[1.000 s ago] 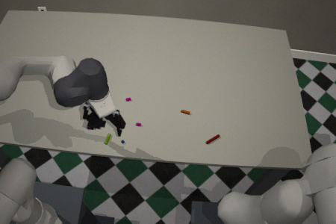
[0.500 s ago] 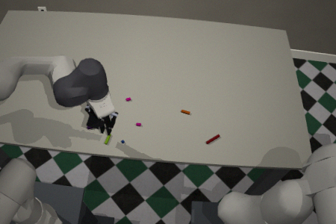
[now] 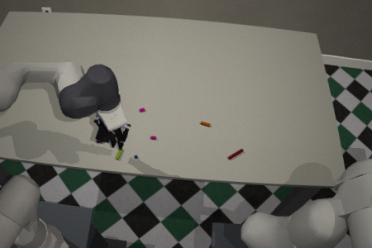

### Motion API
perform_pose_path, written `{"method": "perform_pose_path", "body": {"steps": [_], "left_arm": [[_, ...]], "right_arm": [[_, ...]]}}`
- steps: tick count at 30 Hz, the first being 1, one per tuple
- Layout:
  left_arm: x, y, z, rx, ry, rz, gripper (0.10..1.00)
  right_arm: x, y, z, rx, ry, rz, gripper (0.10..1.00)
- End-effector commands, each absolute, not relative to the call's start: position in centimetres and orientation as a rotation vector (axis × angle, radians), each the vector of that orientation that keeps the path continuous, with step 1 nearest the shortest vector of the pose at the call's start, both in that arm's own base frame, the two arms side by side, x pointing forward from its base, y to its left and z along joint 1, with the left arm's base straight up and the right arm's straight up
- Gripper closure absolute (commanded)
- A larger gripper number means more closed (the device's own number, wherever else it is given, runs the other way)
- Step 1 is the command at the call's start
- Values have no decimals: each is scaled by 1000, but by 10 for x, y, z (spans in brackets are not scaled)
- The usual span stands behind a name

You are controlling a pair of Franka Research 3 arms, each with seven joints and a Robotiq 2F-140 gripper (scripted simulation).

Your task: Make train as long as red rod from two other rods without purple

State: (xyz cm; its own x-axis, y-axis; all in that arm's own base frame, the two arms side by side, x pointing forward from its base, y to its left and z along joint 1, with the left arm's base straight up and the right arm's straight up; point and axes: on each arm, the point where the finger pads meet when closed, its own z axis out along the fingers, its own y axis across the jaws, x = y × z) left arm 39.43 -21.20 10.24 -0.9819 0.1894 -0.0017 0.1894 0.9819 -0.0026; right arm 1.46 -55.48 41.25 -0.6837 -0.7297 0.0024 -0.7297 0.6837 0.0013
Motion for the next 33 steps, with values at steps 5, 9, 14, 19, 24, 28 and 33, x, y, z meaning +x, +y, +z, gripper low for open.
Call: {"method": "perform_pose_path", "body": {"steps": [5,9,14,19,24,28,33], "left_arm": [[394,-211,102,316,3125,-1,867],[394,-211,100,316,3125,0,867],[394,-211,99,316,3125,0,867],[393,-211,94,316,3126,0,867],[393,-211,87,316,3126,0,867],[393,-211,81,316,3126,0,867],[393,-211,76,316,3126,0,867]], "right_arm": [[15,-554,413,1241,-2886,0,98],[15,-554,413,1241,-2886,0,98],[15,-554,413,1241,-2886,0,98],[15,-554,413,1241,-2886,0,98],[15,-554,413,1241,-2886,0,98],[15,-554,413,1241,-2886,0,98],[15,-554,413,1241,-2886,0,98]]}}
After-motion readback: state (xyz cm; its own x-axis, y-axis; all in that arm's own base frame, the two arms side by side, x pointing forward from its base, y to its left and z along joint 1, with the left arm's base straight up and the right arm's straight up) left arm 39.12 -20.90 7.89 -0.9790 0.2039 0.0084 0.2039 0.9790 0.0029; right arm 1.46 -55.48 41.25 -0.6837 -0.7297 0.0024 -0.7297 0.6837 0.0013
